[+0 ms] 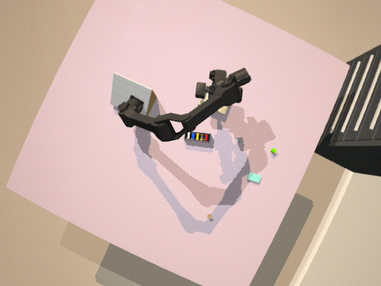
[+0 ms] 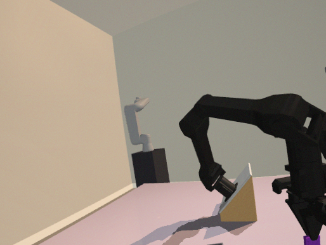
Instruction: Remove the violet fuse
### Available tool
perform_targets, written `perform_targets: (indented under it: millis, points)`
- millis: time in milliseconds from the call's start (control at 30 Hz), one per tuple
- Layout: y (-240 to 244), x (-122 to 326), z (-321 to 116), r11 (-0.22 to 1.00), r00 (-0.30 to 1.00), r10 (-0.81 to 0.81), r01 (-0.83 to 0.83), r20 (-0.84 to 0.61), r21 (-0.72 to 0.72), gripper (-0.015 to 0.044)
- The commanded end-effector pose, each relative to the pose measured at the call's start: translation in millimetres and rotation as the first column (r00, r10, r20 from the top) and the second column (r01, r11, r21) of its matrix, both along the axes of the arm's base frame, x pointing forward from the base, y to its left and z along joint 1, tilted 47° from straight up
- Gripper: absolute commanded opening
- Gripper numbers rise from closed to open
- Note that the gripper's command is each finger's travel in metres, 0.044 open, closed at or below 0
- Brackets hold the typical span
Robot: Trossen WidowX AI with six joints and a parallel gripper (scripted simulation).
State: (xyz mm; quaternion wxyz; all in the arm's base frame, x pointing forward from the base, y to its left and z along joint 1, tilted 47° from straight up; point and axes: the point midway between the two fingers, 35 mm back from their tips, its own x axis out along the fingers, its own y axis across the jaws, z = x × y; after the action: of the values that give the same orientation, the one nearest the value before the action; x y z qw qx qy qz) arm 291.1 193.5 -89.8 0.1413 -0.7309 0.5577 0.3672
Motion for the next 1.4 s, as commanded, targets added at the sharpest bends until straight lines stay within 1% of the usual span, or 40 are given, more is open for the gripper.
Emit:
perform_targets:
  millis: [0,800,1200,1233,1367]
  points:
    - [-2,0,-5,1.000,1.000,-0.007,0.007,0.004,0.005,0.0000]
    - [-26,4,-29,1.000,1.000,-0.008,0.007,0.005,0.003,0.0000]
    - [-24,3,-27,1.000,1.000,-0.012,0.012,0.006,0.006,0.0315]
    - [-21,3,-25,1.000,1.000,-0.012,0.012,0.006,0.006,0.0330]
    - [2,0,-1,1.000,1.000,-0.007,0.007,0.004,0.005,0.0330]
